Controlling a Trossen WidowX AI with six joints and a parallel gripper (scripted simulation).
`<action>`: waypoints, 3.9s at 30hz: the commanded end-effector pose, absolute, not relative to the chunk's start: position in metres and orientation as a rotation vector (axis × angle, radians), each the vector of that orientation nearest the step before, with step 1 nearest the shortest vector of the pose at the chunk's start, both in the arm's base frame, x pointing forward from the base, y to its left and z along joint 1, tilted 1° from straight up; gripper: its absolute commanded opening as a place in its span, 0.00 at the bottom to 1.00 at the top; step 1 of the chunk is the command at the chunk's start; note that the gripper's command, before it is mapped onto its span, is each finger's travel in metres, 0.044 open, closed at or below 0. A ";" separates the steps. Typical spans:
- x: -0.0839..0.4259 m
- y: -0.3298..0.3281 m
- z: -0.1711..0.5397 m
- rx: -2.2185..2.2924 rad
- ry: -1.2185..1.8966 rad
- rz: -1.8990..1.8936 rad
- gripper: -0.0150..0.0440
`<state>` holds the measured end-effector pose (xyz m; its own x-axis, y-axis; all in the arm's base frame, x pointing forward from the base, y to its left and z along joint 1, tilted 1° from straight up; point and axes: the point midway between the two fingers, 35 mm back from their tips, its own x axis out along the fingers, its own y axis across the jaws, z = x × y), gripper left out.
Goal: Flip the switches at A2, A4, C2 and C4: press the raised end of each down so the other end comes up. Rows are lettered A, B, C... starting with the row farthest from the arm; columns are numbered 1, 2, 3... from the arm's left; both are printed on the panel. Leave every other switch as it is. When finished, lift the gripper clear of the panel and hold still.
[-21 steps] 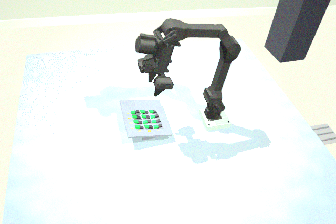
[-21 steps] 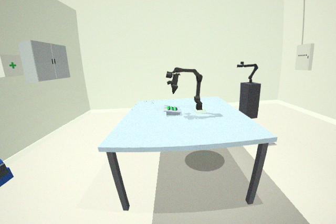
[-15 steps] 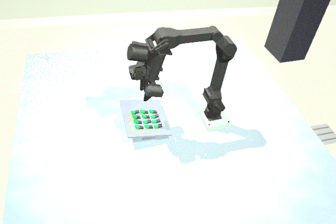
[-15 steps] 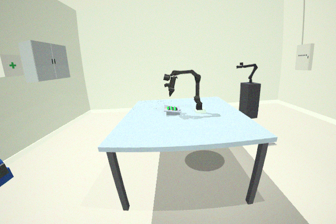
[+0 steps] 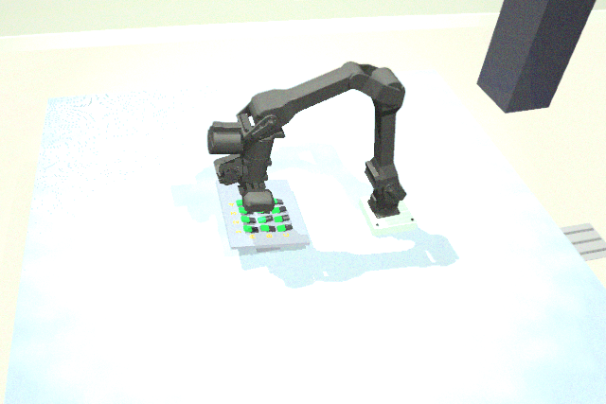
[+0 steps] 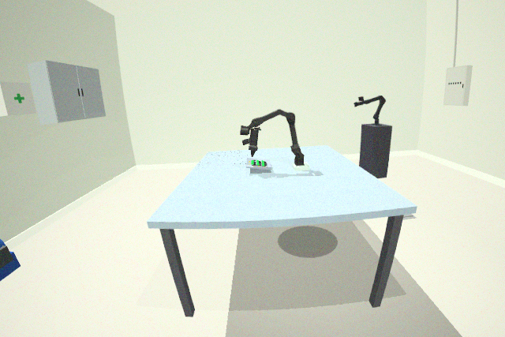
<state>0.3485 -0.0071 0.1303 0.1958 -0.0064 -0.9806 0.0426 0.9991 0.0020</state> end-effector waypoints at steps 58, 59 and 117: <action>0.352 -0.008 0.090 0.032 1.402 -0.040 0.25; 0.352 -0.008 0.090 0.032 1.402 -0.040 0.25; 0.326 -0.066 0.102 0.025 1.353 -0.045 0.25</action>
